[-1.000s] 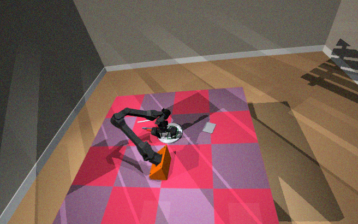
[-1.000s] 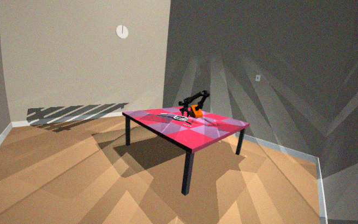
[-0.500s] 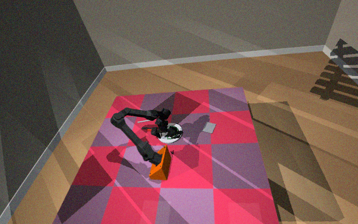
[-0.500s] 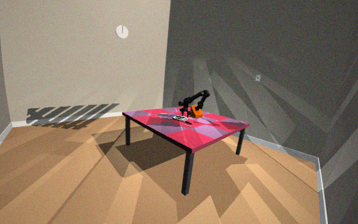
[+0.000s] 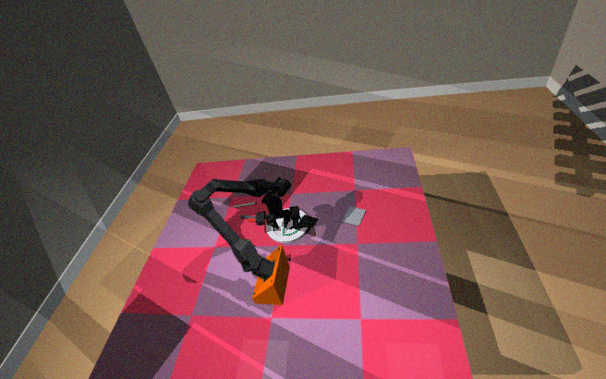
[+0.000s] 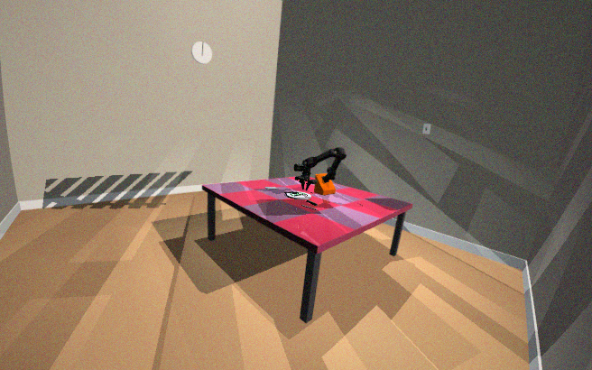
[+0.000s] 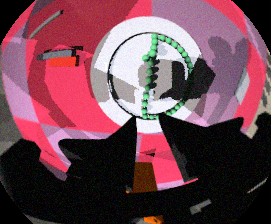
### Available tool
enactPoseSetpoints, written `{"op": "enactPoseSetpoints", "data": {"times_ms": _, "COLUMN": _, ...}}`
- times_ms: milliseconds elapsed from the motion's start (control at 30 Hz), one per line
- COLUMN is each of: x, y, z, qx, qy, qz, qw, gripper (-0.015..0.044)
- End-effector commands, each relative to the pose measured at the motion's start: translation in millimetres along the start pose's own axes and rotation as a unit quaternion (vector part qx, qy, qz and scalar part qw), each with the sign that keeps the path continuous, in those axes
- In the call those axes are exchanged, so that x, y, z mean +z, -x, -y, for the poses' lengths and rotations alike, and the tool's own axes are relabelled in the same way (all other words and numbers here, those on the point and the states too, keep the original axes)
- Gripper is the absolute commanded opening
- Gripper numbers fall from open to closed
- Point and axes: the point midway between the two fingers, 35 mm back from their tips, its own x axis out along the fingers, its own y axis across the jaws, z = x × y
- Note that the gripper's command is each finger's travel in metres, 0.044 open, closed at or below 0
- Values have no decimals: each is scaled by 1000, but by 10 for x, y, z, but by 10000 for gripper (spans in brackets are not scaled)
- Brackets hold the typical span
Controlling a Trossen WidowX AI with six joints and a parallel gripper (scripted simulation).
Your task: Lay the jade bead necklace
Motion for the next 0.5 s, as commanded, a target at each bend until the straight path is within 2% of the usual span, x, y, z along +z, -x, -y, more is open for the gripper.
{"op": "enactPoseSetpoints", "data": {"times_ms": 0, "x": 0, "y": 11, "z": 3, "qx": 0, "qy": -1, "qz": 1, "qw": 1000, "gripper": 120}}
{"op": "enactPoseSetpoints", "data": {"times_ms": 467, "x": -6, "y": -188, "z": 2, "qx": 1, "qy": -1, "qz": -1, "qw": 1000, "gripper": 120}}
